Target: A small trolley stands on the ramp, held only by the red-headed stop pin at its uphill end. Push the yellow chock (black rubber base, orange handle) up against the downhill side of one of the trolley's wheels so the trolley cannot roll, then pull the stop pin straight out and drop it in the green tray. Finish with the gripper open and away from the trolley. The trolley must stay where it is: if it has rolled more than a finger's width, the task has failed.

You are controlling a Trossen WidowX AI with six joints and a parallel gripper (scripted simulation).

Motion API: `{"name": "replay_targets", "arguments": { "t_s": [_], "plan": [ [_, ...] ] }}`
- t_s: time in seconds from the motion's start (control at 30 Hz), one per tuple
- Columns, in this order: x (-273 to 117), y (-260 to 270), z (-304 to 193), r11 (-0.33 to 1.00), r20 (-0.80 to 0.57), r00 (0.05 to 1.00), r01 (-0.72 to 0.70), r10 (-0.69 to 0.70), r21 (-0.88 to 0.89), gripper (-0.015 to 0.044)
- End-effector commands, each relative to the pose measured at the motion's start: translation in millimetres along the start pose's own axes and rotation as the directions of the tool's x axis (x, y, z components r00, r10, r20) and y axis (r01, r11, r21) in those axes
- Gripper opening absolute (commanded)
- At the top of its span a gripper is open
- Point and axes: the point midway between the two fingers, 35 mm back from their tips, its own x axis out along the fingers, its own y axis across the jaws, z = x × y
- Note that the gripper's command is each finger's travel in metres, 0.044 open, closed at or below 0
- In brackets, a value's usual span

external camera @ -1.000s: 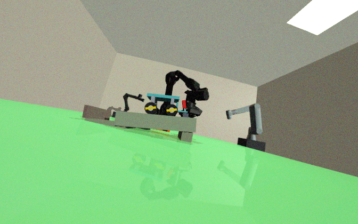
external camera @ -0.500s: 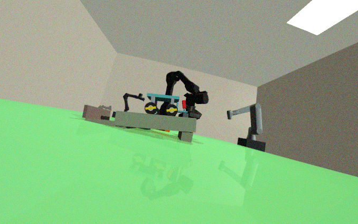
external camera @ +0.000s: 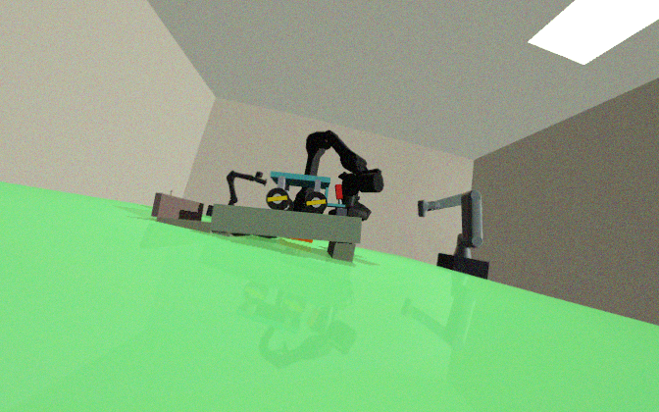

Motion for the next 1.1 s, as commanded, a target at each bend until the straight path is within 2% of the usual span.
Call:
{"name": "replay_targets", "arguments": {
  "t_s": [0.0,1.07],
  "plan": [
    [-1,0,0,1.0,0.001,1.0,0.002,-0.002,0.0,0.0],
    [-107,1,0,1.0,-0.004,1.0,-0.001,0.001,-0.004,0.0]
  ]
}}
